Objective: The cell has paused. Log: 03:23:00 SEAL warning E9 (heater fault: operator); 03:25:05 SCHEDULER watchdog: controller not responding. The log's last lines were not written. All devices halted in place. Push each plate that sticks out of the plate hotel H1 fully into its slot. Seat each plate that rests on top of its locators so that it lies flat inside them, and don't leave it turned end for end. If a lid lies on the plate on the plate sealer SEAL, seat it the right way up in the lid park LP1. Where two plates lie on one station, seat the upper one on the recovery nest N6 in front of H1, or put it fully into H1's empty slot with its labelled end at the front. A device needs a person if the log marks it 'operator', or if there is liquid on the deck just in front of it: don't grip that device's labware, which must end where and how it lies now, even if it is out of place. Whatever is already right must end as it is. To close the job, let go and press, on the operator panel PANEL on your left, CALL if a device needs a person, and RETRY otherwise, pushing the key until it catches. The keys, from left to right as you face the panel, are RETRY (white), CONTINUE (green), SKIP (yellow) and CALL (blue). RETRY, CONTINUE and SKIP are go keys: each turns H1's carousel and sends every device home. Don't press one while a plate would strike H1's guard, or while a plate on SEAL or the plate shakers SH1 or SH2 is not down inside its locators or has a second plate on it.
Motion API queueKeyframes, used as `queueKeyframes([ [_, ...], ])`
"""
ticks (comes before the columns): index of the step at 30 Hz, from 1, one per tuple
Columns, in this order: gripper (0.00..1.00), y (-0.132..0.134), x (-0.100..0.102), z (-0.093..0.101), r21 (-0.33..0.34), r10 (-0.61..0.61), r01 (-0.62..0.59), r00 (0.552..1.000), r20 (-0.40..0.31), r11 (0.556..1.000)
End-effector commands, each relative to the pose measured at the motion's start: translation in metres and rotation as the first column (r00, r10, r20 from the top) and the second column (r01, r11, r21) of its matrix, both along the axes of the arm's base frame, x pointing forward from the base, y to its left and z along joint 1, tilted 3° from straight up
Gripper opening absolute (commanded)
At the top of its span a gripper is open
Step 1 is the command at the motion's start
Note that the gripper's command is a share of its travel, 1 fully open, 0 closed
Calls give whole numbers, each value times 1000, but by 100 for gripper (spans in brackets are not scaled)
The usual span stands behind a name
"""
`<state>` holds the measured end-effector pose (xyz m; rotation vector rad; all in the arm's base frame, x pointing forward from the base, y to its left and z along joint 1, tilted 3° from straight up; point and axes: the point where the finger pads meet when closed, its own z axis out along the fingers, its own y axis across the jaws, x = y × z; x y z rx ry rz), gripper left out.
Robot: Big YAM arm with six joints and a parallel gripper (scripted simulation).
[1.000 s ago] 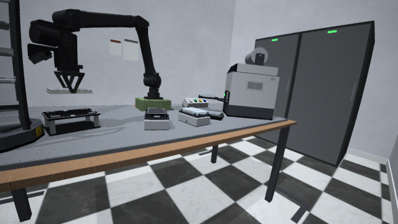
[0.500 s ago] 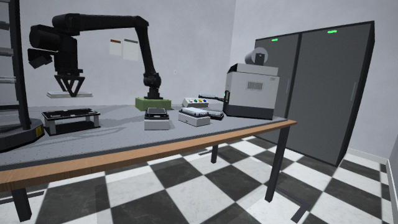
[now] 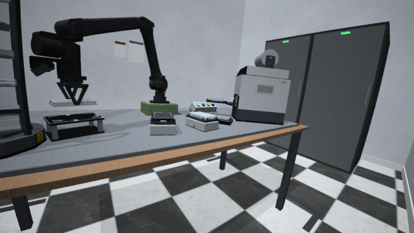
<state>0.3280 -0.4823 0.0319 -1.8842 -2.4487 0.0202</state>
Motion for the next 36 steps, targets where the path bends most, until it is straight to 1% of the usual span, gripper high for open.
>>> queueKeyframes([
  [1,84,-11,-2,-3,-19,-1,1,1000,9,1000],
  [2,84,-7,-5,-11,-6,-1,1,1000,0,1000],
  [12,84,-7,-6,-22,-6,-1,1,1000,0,1000],
  [13,84,-7,-5,-20,-10,-1,1,1000,3,1000],
  [15,84,-13,-2,-8,-31,-1,2,1000,17,1000],
  [18,84,-13,-1,-6,-34,-1,2,1000,19,999],
  [35,84,-12,-2,-6,-32,-1,2,1000,19,999],
  [36,84,-10,-3,-11,-25,-1,2,1000,13,1000],
])
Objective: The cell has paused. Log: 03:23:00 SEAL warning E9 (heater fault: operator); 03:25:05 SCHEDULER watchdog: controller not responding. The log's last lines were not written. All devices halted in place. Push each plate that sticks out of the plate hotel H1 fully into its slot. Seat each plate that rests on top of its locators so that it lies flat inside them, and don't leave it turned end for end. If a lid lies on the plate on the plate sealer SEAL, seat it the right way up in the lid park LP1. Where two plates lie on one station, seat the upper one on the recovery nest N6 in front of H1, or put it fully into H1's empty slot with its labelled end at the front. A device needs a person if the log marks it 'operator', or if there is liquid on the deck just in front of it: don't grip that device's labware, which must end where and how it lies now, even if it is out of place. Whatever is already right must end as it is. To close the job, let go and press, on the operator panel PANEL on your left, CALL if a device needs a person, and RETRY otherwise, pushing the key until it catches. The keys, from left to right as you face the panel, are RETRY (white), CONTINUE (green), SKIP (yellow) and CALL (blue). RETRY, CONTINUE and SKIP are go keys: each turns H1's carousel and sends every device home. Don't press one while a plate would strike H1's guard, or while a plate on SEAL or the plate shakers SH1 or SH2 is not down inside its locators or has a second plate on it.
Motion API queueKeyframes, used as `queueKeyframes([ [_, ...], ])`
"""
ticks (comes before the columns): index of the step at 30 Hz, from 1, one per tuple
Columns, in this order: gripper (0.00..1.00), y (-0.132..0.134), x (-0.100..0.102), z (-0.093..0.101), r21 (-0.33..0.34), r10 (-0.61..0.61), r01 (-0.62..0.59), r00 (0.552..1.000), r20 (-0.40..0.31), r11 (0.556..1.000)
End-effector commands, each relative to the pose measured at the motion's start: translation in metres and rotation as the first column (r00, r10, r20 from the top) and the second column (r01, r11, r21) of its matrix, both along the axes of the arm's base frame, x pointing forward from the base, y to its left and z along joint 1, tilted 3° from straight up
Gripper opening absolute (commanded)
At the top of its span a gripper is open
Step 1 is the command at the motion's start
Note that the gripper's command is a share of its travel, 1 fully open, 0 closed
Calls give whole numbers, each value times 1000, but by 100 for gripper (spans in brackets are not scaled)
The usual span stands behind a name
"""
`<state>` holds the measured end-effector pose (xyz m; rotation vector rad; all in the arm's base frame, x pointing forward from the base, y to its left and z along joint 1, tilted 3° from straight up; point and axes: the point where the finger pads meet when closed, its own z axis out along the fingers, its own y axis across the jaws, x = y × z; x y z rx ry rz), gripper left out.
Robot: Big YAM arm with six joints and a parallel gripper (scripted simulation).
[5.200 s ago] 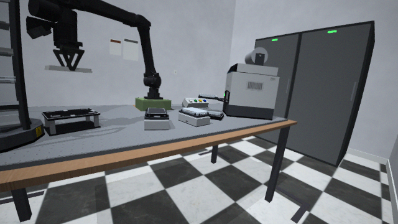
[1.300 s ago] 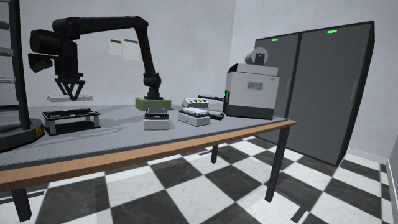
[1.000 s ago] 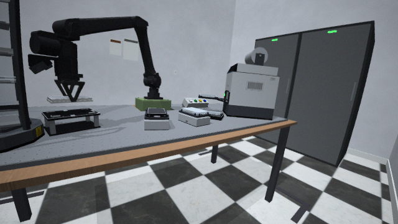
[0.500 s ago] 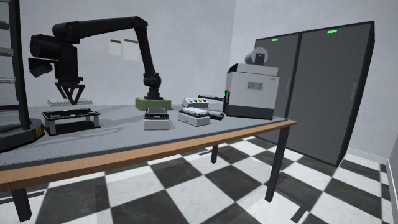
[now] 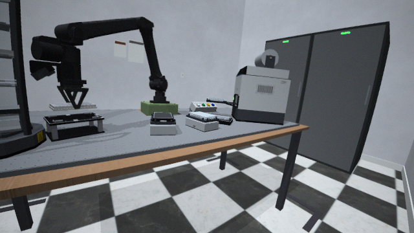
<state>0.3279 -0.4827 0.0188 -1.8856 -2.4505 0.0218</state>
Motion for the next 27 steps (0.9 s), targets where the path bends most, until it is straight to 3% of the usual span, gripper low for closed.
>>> queueKeyframes([
  [1,84,-8,-4,-2,-16,-1,2,1000,8,1000],
  [5,84,-6,-6,-12,-3,-2,2,1000,-1,1000],
  [27,84,-7,-6,-20,-7,-2,2,1000,1,1000],
])
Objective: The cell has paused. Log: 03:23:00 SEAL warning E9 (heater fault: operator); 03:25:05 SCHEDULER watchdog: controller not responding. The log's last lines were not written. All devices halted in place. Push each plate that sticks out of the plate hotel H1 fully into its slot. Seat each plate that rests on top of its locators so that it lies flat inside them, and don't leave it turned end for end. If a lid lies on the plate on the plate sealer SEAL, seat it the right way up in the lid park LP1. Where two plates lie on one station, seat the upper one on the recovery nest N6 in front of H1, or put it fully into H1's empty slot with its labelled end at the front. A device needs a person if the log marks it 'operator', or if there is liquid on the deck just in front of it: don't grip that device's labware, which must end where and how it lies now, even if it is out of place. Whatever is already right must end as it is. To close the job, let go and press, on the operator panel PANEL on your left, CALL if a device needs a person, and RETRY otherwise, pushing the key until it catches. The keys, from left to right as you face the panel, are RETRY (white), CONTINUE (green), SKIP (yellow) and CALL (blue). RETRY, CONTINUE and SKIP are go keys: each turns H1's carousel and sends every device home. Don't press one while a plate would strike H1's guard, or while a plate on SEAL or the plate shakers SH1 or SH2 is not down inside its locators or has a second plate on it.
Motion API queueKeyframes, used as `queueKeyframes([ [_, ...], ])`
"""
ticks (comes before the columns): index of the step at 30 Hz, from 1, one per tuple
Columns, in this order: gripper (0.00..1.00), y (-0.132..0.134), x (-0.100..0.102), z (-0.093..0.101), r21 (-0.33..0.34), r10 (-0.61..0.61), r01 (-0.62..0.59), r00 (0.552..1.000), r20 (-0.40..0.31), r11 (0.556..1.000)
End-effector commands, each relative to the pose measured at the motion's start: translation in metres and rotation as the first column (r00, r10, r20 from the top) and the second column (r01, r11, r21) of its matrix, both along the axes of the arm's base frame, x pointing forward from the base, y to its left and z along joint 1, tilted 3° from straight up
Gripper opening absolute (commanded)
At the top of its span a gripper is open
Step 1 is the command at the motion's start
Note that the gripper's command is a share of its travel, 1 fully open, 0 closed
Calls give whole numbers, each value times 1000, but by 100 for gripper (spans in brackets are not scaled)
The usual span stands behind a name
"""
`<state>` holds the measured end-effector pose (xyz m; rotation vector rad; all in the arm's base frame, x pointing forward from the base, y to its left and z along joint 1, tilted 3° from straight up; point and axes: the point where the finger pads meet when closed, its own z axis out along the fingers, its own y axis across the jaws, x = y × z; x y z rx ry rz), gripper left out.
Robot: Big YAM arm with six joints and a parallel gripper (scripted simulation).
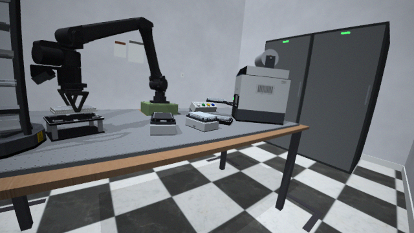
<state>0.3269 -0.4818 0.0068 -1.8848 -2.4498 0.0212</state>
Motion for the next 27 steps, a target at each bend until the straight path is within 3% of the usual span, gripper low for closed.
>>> queueKeyframes([
  [1,84,-8,-5,-8,-10,-2,2,1000,3,1000],
  [27,84,-8,-4,-1,-22,-1,2,1000,11,1000],
])
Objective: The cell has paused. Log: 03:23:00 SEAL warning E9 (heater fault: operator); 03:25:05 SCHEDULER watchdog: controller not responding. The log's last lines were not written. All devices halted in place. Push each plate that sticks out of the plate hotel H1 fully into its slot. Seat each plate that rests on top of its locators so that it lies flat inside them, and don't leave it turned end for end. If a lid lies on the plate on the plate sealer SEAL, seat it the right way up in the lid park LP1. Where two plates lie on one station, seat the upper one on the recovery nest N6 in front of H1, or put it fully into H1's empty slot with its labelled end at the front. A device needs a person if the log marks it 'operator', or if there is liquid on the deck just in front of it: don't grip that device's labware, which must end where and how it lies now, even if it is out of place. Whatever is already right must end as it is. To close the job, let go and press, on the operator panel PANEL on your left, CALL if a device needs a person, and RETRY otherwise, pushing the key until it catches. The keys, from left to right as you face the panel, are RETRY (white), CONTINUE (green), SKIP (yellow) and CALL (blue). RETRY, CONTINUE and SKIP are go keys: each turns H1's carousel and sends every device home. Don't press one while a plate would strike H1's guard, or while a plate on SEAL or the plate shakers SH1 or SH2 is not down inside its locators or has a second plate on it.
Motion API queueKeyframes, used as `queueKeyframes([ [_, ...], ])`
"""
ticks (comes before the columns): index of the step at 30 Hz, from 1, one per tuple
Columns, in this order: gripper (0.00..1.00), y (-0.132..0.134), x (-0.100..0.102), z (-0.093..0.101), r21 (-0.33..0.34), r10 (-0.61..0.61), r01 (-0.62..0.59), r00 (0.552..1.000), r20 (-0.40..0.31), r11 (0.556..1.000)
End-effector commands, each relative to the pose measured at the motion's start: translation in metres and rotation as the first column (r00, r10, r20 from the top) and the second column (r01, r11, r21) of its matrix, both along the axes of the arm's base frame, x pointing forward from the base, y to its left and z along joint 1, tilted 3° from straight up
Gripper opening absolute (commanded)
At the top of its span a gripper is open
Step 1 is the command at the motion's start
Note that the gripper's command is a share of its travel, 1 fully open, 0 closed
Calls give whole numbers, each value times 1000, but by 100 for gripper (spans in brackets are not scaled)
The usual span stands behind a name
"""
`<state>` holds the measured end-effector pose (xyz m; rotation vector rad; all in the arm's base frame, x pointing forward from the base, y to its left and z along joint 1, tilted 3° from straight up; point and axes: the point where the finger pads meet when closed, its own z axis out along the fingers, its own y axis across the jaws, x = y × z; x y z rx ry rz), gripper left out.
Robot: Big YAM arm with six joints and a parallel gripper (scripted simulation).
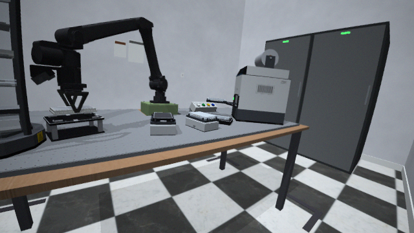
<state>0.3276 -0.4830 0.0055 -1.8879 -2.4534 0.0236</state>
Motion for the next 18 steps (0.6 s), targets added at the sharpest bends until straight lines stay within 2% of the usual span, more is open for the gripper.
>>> queueKeyframes([
  [1,84,-7,-5,1,-18,-1,1,1000,9,1000],
  [18,84,-13,-1,2,-26,-1,2,1000,15,1000],
])
